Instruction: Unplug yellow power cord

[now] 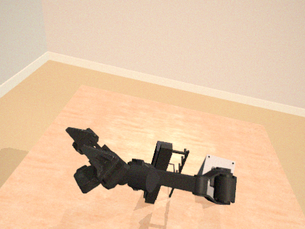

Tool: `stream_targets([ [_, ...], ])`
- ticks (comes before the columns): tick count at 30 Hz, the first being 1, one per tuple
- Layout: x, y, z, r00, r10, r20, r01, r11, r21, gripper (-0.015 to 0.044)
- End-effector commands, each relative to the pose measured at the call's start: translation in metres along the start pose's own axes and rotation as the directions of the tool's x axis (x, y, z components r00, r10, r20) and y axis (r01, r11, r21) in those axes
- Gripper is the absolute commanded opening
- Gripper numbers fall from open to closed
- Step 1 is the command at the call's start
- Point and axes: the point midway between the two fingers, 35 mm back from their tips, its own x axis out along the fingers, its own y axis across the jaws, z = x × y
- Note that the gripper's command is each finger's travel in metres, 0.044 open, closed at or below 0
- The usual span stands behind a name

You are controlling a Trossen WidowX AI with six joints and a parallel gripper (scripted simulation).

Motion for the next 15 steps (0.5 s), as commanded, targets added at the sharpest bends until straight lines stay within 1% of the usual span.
stream_targets([
  [1,0.000,0.001,0.000,1.000,0.003,0.003,-0.003,1.000,0.006,0.0374],
  [4,-0.001,0.024,0.002,0.997,0.066,0.047,-0.069,0.995,0.071,0.0295],
  [9,-0.009,0.086,0.007,0.954,0.255,0.156,-0.277,0.950,0.145,0.0164],
  [12,-0.022,0.128,0.005,0.897,0.389,0.211,-0.428,0.884,0.187,0.0160],
  [15,-0.042,0.172,-0.002,0.807,0.534,0.253,-0.586,0.776,0.232,0.0160],
])
